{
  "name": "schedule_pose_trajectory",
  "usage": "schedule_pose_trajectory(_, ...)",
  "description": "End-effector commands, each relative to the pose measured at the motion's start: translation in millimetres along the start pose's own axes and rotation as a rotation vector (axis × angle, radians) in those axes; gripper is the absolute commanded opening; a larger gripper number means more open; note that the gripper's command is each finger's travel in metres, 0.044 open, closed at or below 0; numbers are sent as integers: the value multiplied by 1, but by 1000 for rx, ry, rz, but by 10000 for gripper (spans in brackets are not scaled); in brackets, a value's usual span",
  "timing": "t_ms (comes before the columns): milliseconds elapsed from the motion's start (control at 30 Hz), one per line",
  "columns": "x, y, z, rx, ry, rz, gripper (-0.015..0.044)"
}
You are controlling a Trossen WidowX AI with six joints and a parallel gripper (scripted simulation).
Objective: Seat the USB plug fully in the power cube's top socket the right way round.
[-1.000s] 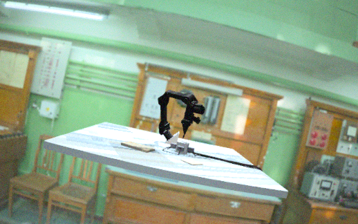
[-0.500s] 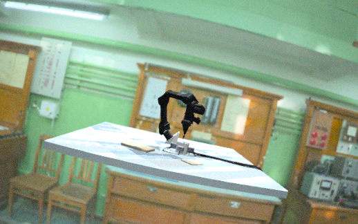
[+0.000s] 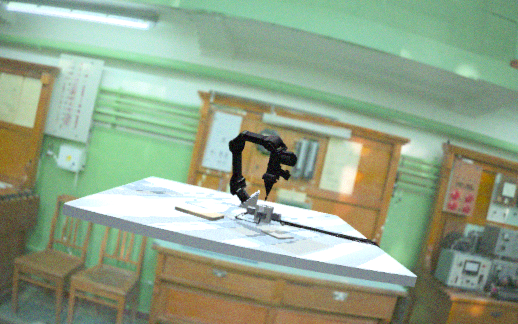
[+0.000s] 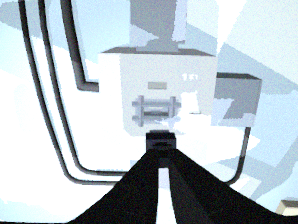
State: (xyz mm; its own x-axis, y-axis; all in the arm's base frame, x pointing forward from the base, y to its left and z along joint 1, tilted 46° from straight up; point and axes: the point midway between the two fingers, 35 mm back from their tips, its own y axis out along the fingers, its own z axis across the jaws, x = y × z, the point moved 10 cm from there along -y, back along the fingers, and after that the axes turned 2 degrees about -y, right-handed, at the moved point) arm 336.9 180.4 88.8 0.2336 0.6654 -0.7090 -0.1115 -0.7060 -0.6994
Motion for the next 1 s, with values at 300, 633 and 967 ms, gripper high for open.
schedule_pose_trajectory(300, 2, 2, 0, -1, 9, 0, 0)
schedule_pose_trajectory(633, 3, 3, 0, -1, 13, 0, 0)
schedule_pose_trajectory(967, 3, 4, 0, -1, 17, 0, 0)
